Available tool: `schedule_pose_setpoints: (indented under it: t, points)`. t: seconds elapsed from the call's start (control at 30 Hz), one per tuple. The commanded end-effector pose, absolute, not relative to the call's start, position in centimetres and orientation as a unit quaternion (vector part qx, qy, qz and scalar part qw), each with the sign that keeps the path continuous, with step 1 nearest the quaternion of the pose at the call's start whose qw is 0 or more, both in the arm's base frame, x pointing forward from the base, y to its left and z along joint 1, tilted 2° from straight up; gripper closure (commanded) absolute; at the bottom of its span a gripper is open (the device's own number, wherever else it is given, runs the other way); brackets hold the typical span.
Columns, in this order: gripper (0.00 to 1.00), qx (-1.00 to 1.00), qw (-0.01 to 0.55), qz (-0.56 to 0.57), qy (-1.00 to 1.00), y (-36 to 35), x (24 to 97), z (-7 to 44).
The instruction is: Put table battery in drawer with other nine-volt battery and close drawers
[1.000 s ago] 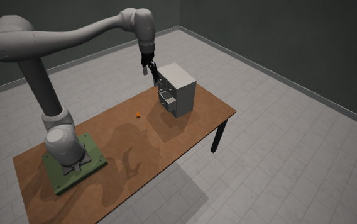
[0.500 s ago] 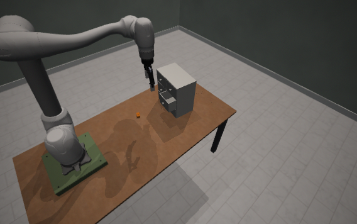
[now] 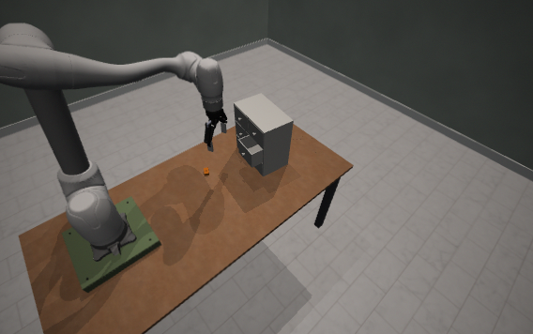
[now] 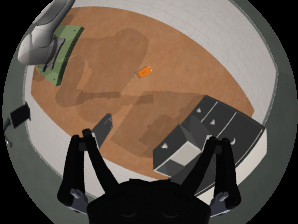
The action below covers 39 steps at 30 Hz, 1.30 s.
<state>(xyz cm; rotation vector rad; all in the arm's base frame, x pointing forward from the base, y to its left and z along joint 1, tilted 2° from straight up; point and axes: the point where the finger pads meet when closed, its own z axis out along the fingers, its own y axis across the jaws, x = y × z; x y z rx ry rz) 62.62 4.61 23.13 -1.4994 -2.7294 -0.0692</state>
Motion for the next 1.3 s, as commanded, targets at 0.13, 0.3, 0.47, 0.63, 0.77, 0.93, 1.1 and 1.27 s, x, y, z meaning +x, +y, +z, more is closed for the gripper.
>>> schedule_pose_setpoints:
  t: [0.13,0.3,0.47,0.63,0.77,0.93,1.1,1.27]
  points:
    - [0.0,-0.675,0.007,-0.014,-0.738,8.3,60.0,15.2]
    - [0.0,-0.729,0.008,-0.013,-0.684,9.3,58.8,12.8]
    - [0.0,-0.815,0.008,-0.011,-0.579,10.9,56.5,9.0]
    - [0.0,-0.838,0.009,-0.011,-0.546,11.4,55.7,7.8]
    - [0.74,-0.838,0.009,-0.011,-0.545,11.4,55.6,7.8]
    - [0.74,-0.838,0.009,-0.011,-0.545,11.4,55.6,7.8]
    - [0.74,-0.838,0.009,-0.011,-0.545,11.4,55.6,7.8]
    - [0.74,-0.838,0.009,-0.011,-0.545,11.4,55.6,7.8]
